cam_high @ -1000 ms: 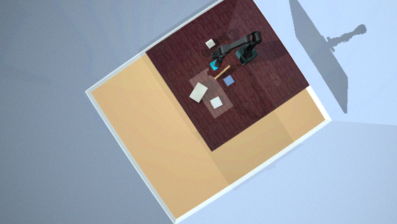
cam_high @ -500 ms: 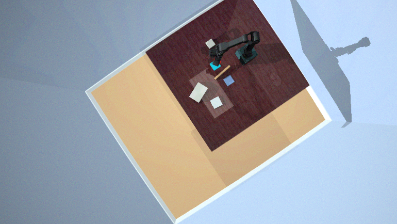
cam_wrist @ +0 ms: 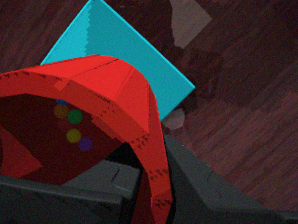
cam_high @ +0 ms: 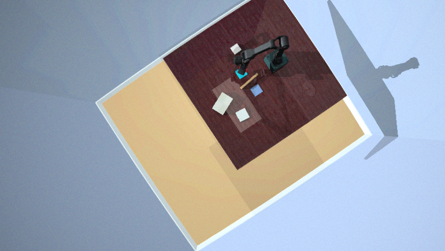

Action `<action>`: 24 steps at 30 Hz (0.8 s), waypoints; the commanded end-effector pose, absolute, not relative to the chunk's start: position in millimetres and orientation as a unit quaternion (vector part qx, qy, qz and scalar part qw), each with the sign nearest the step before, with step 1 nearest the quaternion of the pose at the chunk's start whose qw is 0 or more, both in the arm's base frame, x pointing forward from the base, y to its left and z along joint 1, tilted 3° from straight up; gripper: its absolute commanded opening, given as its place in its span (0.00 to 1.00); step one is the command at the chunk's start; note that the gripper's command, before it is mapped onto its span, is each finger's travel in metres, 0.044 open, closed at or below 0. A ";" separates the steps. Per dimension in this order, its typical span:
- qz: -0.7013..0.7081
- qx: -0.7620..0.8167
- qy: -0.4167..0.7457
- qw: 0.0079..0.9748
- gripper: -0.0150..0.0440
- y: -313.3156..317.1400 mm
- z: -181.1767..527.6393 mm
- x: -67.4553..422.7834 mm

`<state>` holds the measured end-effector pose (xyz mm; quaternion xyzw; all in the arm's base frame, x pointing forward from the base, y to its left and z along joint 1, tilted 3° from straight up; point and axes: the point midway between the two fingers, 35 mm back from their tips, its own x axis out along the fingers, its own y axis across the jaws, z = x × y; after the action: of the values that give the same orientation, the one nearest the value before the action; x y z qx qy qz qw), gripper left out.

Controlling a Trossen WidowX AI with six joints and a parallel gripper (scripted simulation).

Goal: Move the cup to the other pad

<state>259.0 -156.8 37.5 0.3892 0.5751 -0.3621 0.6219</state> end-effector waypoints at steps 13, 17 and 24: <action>-0.362 0.389 0.576 0.621 0.25 -157.2 19.8 259.4; -0.362 0.389 0.576 0.621 0.25 -157.2 19.8 259.4; -0.362 0.389 0.576 0.621 0.34 -157.2 19.8 259.4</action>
<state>259.3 -157.1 19.2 0.3892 0.5763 -0.3621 0.6206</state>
